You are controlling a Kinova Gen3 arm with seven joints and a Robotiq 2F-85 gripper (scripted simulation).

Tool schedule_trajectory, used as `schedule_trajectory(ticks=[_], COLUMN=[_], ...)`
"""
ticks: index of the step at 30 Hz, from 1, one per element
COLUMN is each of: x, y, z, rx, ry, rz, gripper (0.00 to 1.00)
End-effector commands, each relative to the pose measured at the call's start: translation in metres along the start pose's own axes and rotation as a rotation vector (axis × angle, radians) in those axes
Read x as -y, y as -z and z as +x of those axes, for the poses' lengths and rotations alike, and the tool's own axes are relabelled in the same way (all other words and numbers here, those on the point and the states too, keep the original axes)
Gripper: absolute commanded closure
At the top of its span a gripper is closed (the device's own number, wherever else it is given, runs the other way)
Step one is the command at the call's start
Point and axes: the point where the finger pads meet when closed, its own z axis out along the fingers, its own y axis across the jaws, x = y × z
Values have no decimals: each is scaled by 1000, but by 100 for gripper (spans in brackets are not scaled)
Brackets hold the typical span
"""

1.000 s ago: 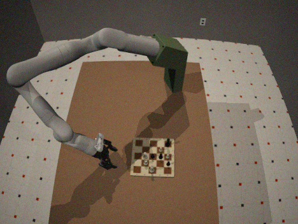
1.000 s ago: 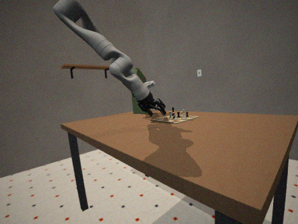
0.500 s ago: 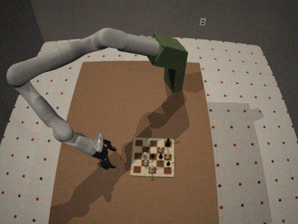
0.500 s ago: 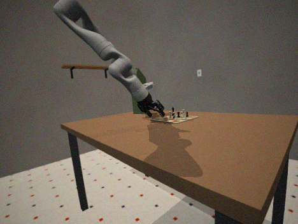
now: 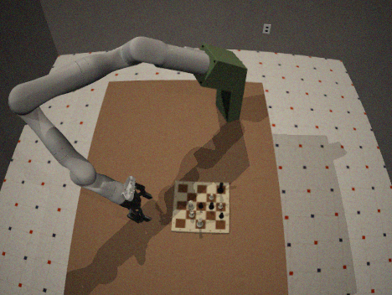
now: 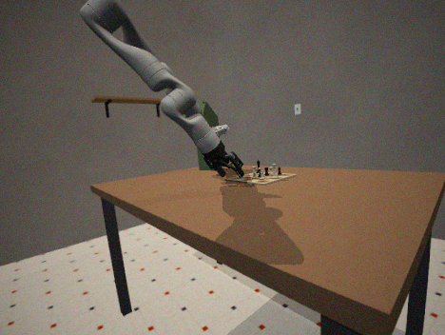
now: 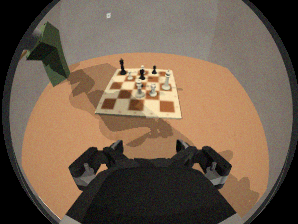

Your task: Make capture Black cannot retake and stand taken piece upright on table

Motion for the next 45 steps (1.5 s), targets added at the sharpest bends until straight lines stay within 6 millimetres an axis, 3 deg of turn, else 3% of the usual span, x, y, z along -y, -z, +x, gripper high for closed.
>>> schedule_trajectory(ticks=[1, 45], x=[1, 4], y=[0, -1], z=[-1, -10], rx=[5, 22], ry=[-17, -52], rz=[-3, -7], gripper=[0, 0])
